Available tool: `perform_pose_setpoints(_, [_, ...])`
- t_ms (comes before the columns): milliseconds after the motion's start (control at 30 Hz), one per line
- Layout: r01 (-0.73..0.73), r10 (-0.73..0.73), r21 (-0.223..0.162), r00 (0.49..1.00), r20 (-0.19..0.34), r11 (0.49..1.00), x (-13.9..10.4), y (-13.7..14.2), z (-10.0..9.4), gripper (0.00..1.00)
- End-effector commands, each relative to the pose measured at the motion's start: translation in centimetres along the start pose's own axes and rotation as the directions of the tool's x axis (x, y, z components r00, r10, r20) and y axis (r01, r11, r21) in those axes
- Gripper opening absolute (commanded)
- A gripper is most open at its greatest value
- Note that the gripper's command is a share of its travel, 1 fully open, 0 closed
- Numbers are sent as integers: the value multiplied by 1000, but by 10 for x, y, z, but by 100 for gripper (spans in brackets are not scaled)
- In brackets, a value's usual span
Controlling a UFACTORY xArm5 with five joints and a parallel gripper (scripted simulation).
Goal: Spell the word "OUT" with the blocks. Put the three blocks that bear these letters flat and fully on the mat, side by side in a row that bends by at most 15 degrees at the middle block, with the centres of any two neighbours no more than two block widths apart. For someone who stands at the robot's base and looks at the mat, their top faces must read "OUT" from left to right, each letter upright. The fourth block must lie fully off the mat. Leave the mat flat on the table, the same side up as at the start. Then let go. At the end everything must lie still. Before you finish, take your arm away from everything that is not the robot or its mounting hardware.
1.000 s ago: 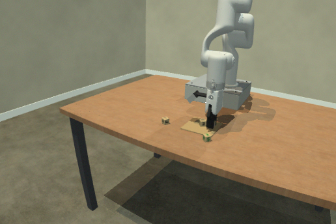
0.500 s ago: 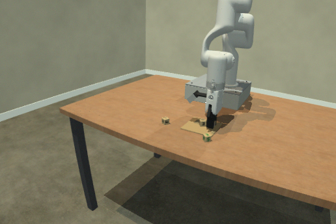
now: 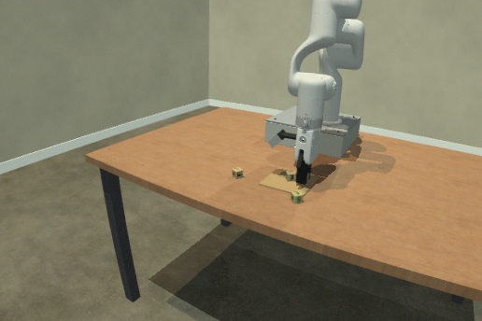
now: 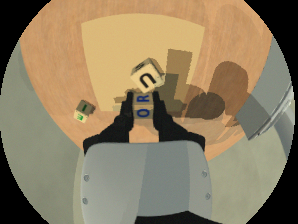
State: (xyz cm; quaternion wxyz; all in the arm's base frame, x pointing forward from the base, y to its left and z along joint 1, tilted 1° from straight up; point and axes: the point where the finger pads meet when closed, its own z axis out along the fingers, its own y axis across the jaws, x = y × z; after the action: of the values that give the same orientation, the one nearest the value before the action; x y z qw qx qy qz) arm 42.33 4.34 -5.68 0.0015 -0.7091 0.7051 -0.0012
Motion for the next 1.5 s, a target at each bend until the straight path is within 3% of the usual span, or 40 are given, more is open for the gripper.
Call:
perform_pose_setpoints(0, [0,0,3,1000,0,1000,0,-1,-1,21])
perform_pose_setpoints(1467, [0,0,3,1000,0,1000,0,-1,3,21])
